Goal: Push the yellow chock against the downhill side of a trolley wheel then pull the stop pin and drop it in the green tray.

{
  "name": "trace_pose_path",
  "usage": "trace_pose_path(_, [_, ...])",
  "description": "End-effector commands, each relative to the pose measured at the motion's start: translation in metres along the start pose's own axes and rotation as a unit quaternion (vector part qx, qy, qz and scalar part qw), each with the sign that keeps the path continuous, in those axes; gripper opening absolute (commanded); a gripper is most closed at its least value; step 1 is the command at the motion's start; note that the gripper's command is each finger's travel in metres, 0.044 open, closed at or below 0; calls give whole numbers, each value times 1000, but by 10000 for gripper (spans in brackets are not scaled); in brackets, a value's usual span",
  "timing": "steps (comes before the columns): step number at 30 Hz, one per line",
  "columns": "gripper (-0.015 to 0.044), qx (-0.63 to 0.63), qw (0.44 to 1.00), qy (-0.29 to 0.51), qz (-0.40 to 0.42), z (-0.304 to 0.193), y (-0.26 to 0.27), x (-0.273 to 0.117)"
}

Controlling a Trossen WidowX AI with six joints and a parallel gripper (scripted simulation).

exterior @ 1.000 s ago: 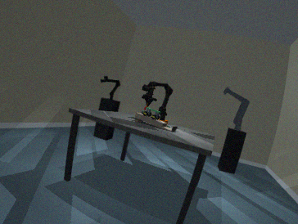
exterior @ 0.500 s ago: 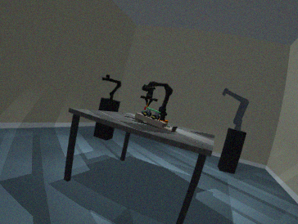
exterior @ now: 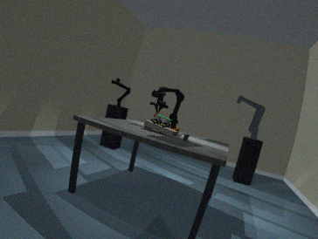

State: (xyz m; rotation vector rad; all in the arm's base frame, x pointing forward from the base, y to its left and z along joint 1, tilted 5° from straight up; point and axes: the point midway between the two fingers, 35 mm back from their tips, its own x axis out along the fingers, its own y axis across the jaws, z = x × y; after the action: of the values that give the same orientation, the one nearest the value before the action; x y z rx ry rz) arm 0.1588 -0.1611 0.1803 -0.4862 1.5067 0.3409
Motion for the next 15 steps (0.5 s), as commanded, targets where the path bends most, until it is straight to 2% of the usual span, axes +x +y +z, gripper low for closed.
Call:
trace_pose_path(1, [0, -65, 998, 2, -2, 0, -1, -1])
trace_pose_path(15, [0, -298, 954, 2, -3, 0, -1, -1])
